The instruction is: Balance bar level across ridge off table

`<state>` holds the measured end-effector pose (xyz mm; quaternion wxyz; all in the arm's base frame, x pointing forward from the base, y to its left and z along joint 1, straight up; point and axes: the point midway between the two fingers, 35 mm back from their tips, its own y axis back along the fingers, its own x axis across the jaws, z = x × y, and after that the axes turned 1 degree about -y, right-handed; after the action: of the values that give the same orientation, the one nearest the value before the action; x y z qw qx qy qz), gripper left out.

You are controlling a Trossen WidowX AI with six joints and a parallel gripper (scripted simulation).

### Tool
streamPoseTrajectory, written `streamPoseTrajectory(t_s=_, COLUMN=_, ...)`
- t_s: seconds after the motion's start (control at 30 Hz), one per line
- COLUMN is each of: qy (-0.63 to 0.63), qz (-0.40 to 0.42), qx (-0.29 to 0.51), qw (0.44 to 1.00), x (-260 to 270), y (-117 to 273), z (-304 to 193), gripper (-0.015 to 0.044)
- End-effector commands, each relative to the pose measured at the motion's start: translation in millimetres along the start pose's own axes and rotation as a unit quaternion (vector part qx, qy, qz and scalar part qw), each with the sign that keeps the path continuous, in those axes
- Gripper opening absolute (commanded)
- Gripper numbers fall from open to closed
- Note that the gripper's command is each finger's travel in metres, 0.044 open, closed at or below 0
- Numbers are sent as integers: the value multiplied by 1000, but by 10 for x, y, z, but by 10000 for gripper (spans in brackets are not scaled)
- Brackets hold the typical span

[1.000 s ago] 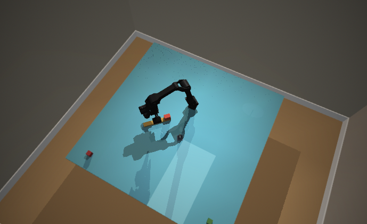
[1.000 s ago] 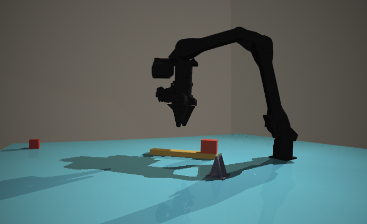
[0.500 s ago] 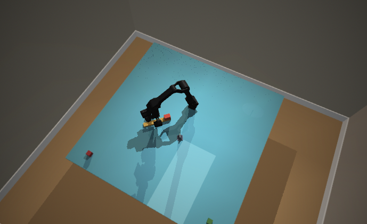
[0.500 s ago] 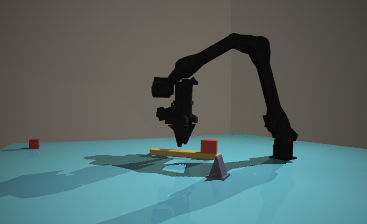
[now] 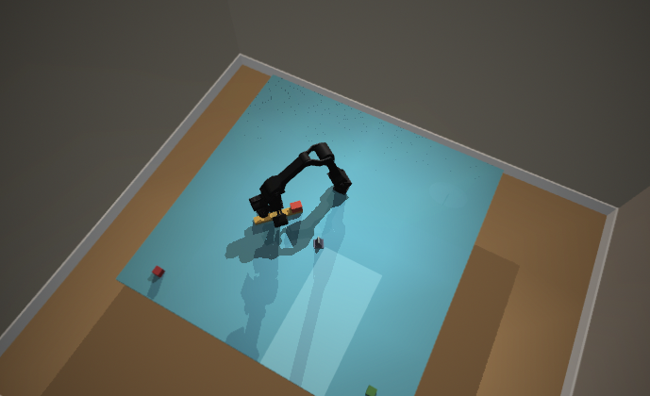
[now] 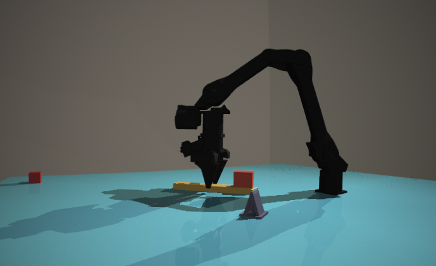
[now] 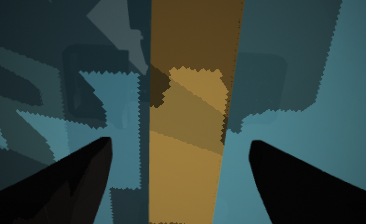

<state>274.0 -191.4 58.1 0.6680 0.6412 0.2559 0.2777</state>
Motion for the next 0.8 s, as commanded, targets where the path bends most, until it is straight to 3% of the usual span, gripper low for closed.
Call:
streamPoseTrajectory(t_s=0.0, qy=-2, qz=-4, qx=6, qw=1000, x=-16, y=-73, z=-33, gripper=315)
streamPoseTrajectory(t_s=0.47, qy=-2, qz=-4, qx=6, qw=1000, x=-16, y=-73, z=-33, gripper=315)
streamPoseTrajectory(t_s=0.67, qy=0, qz=-1, qx=4, qw=1000, x=-4, y=-57, z=-20, gripper=158)
streamPoseTrajectory(t_s=0.77, qy=0, qz=-1, qx=4, qw=1000, x=-4, y=-57, z=-20, gripper=137)
